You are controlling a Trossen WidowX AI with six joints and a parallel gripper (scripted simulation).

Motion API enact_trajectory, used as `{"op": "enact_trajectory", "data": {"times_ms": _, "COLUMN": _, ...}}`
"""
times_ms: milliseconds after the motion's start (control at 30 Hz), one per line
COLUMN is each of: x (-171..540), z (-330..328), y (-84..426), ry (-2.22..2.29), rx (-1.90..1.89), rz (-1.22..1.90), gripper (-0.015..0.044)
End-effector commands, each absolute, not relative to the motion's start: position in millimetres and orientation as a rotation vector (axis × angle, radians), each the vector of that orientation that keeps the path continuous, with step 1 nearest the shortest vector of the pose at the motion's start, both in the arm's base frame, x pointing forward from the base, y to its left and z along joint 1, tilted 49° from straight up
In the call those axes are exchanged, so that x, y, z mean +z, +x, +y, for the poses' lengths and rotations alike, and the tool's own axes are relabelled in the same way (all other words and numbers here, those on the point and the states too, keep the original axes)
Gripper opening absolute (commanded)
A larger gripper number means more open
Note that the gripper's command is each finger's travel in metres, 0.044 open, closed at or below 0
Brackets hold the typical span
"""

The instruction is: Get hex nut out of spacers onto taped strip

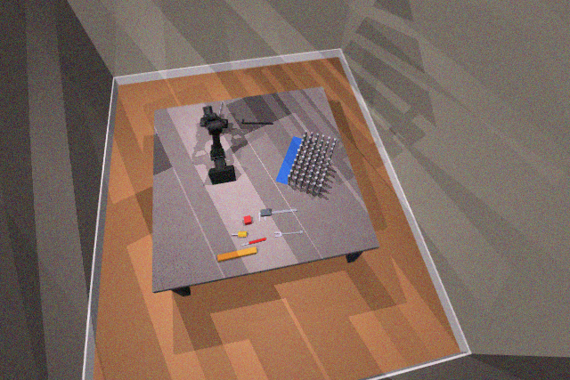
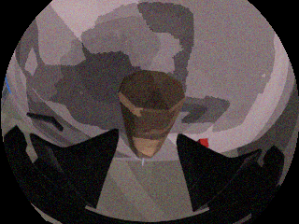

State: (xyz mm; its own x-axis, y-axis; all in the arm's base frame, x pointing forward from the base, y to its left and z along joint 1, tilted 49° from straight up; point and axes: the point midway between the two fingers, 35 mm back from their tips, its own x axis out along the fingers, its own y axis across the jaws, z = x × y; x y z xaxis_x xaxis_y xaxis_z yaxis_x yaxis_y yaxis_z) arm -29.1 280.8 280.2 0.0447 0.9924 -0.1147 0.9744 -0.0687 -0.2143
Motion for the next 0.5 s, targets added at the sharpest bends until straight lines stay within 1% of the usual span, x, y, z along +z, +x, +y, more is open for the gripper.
{"op": "enact_trajectory", "data": {"times_ms": 0, "x": 272.5, "z": 285.6, "y": -29.3, "ry": -2.221, "rx": 0.356, "rz": -2.1, "gripper": 0.028}}
{"op": "enact_trajectory", "data": {"times_ms": 167, "x": 268.5, "z": 289.2, "y": -29.2, "ry": -2.221, "rx": 0.355, "rz": -2.1, "gripper": 0.028}}
{"op": "enact_trajectory", "data": {"times_ms": 300, "x": 268.5, "z": 289.2, "y": -29.2, "ry": -2.221, "rx": 0.355, "rz": -2.1, "gripper": 0.0175}}
{"op": "enact_trajectory", "data": {"times_ms": 467, "x": 268.5, "z": 289.2, "y": -29.2, "ry": -2.221, "rx": 0.355, "rz": -2.1, "gripper": 0.0142}}
